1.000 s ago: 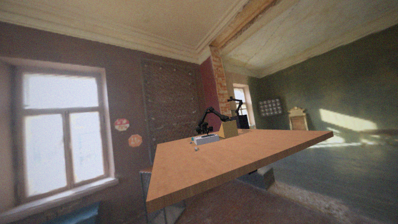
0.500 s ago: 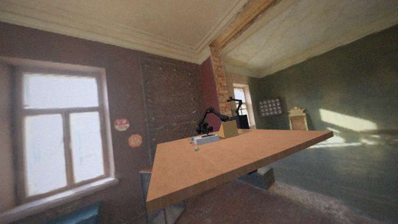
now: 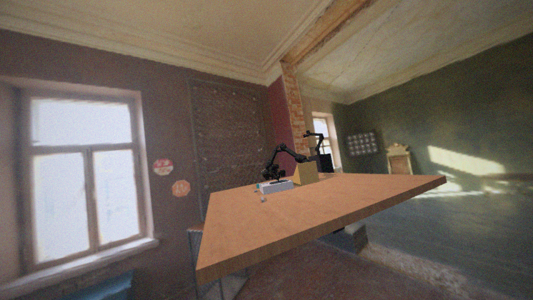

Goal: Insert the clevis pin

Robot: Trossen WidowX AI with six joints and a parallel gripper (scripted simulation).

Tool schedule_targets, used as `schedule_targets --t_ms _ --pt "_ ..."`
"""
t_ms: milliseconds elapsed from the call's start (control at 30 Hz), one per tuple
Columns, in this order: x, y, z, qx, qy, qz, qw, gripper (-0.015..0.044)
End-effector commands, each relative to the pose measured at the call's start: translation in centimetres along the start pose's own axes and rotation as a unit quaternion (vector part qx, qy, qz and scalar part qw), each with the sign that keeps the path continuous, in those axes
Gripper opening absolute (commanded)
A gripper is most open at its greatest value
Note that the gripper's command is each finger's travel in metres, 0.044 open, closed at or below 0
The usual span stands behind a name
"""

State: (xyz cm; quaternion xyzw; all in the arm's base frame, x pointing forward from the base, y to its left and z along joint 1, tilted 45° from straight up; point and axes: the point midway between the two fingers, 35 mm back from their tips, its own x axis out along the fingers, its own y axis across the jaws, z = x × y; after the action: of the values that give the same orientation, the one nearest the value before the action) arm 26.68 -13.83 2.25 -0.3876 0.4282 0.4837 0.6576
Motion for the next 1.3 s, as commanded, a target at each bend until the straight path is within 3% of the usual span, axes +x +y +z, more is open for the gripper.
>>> schedule_targets --t_ms 0,200,400,867,1000,1200,1267 --pt "0.0 0.0 0.0 0.000 0.000 0.000 1.000 0.0000" --pt "0.0 0.0 0.0 0.000 0.000 0.000 1.000 0.0000" --pt "0.0 0.0 0.0 0.000 0.000 0.000 1.000 0.0157" --pt "-0.8 0.0 1.6 -0.001 -0.003 0.000 1.000 0.0160" --pt "-3.1 -0.3 1.4 -0.006 -0.001 0.000 1.000 0.0265" --pt "-10.2 0.3 1.7 -0.007 0.000 -0.001 1.000 0.0423" --pt "-10.4 0.3 1.7 -0.007 0.000 -0.001 1.000 0.0440"
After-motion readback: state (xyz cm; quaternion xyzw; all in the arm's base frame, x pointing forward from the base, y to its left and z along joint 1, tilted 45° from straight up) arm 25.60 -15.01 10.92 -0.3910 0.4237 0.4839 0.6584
